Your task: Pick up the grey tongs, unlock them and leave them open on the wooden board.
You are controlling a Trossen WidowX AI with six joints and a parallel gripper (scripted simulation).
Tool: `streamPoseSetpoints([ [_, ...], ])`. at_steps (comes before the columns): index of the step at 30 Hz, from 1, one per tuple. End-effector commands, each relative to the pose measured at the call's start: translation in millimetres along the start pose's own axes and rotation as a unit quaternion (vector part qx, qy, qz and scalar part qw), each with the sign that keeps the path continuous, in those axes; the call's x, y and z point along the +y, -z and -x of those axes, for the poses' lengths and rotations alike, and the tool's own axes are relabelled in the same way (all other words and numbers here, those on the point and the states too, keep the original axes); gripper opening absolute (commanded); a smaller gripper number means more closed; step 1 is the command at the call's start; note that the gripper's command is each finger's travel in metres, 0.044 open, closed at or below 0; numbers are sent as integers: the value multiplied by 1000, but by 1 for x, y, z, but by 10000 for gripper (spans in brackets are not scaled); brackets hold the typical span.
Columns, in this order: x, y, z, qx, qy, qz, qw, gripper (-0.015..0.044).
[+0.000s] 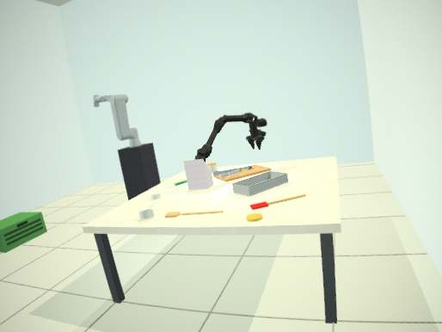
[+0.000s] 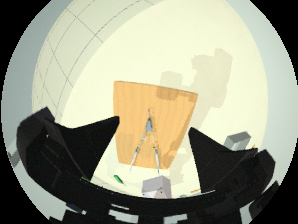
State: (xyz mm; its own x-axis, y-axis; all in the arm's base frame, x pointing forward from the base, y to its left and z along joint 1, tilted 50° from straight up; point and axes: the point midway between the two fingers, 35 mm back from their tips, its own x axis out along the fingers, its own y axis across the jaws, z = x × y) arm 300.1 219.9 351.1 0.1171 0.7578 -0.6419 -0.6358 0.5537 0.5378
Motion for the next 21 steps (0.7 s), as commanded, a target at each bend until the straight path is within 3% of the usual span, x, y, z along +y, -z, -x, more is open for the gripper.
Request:
streamPoseSetpoints([
  [1, 0, -3, 8, 1, -5, -2, 1000, 440],
  [6, -1, 5, 40, -9, -4, -41, 999, 440],
  [21, -1, 5, 40, -9, -4, -41, 999, 440],
])
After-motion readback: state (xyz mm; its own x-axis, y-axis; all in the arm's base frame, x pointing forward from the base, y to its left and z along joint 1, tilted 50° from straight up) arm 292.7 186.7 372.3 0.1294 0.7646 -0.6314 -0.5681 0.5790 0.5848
